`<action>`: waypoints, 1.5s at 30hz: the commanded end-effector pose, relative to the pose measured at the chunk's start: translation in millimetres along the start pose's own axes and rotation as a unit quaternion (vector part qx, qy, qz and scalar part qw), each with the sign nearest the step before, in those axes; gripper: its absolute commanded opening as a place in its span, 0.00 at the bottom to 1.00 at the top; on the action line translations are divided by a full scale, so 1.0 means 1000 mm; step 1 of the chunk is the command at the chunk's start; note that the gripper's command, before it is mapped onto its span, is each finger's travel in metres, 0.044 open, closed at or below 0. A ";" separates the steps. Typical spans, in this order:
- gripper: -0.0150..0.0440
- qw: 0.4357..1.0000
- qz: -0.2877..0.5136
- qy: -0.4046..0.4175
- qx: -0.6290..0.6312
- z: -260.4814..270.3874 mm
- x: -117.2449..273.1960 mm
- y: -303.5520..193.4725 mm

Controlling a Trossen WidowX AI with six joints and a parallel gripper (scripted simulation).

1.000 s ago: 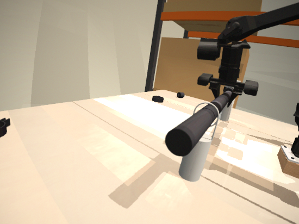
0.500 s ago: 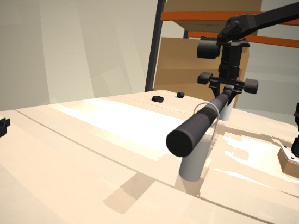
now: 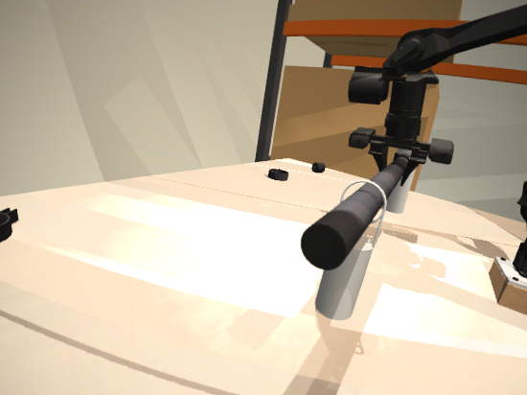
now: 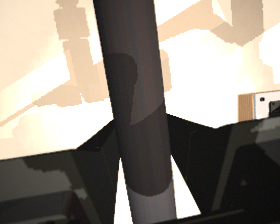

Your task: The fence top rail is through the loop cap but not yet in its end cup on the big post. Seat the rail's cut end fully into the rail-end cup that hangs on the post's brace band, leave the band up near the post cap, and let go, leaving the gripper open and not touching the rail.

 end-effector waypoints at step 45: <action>0.25 1.000 0.005 -0.002 -0.001 -0.002 -0.004 0.004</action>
Point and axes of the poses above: the point midway between the two fingers, 35 mm back from their tips, its own x axis back along the fingers, its own z axis across the jaws, y = z × x, the point moved 3 cm from there along x, back along the fingers, and after that the axes turned 11 degrees about x, right-handed, at the moved point
